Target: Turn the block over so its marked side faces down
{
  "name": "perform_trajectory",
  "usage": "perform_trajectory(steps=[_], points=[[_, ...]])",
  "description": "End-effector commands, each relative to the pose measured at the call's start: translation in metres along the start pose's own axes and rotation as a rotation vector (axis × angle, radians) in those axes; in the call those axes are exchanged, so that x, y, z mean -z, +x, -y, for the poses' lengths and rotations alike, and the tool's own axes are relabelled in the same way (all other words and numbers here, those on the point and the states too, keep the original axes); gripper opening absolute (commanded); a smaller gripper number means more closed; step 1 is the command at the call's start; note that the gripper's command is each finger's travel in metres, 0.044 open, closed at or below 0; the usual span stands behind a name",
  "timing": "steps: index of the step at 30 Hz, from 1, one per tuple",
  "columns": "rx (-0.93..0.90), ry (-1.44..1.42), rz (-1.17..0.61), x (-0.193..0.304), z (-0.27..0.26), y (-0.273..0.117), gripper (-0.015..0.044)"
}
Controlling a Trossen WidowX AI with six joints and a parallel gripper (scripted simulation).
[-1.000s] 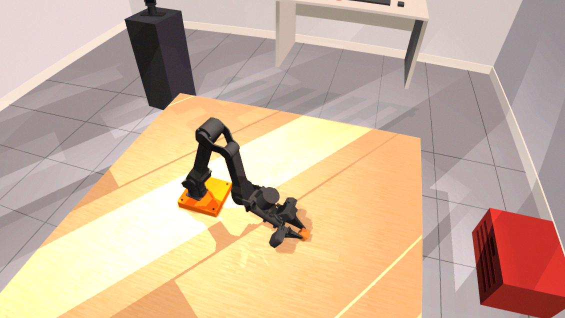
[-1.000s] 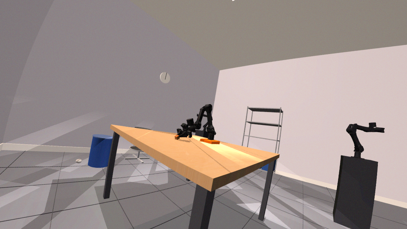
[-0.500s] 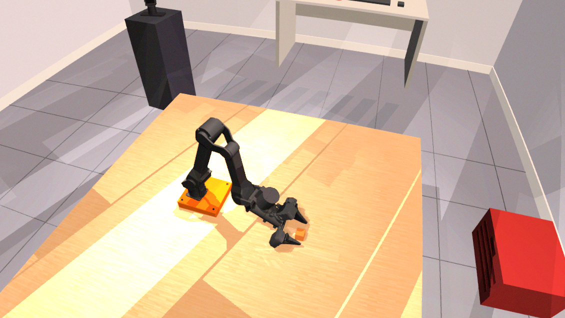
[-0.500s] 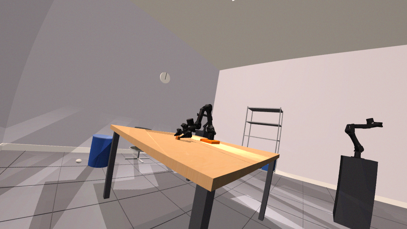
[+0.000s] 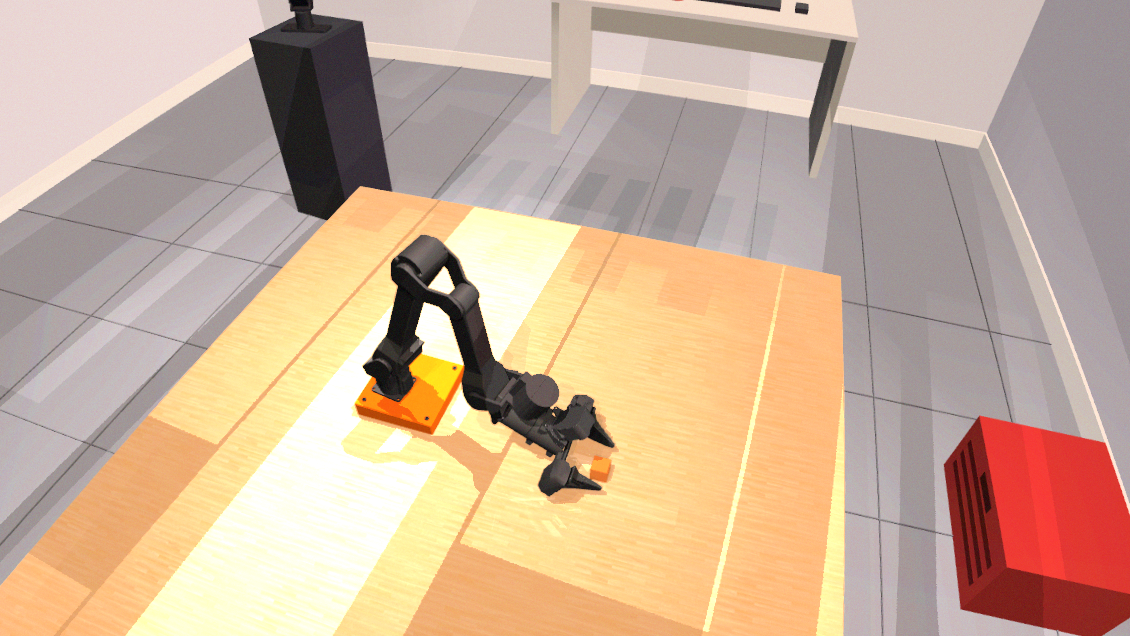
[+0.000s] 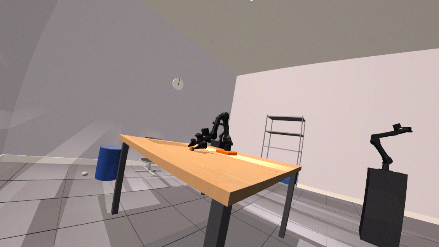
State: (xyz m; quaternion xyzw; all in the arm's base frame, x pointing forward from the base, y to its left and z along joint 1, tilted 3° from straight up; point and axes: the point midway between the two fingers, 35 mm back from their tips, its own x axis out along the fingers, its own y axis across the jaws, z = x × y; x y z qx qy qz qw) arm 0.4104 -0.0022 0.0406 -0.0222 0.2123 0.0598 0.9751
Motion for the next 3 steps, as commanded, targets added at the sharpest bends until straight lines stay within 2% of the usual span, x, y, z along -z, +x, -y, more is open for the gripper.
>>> perform_trajectory(steps=[1, 3], points=[[-0.005, 0.004, 0.000, 0.0004, -0.0006, -0.0002, 0.0440], [-0.005, 0.004, 0.000, 0.0004, -0.0006, -0.0002, 0.0440]])
